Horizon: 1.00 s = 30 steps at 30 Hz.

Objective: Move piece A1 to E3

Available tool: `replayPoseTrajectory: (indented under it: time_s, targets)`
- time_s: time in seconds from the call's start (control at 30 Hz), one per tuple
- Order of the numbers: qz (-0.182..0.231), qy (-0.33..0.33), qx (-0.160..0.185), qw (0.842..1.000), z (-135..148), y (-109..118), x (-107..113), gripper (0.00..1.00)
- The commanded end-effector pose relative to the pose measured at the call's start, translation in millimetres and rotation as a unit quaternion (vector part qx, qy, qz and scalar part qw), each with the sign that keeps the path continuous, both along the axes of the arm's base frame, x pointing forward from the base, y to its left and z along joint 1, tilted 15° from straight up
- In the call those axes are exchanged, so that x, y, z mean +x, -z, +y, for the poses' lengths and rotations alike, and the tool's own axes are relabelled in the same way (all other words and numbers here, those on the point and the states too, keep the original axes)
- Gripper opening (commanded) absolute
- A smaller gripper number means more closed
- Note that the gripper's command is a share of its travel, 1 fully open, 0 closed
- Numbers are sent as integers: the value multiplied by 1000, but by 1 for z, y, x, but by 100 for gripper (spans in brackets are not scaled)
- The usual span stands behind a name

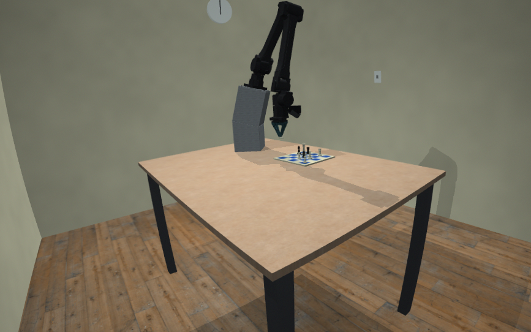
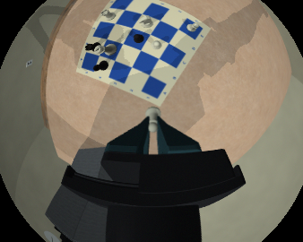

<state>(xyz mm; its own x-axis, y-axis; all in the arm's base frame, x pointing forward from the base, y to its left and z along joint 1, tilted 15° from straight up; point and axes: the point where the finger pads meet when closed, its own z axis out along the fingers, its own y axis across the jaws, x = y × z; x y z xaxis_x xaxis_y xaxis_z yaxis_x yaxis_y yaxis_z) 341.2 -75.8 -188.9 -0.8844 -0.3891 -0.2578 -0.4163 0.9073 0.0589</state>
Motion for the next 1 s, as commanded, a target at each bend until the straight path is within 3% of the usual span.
replayPoseTrajectory:
  time_s: [0.0,0.07,0.23,0.33,0.37,0.43,0.47,0.53,0.6,0.73,0.83,0.97]
  targets:
    - [8,6,4,1000,-4,1,-6,0]
    - [-8,6,-1,1000,-8,-9,4,0]
    - [4,25,5,1000,4,-6,22,0]
    - [7,91,18,996,16,-20,72,0]
    - [7,91,18,996,16,-20,73,0]
    - [12,145,31,989,31,-33,109,0]
    - [15,145,31,989,32,-31,110,0]
    - [23,192,43,980,49,-42,141,0]
    - [23,192,43,980,49,-42,141,0]
    - [33,233,52,970,67,-50,164,0]
    - [46,246,51,967,57,-44,149,0]
    - [40,243,53,968,58,-49,156,0]
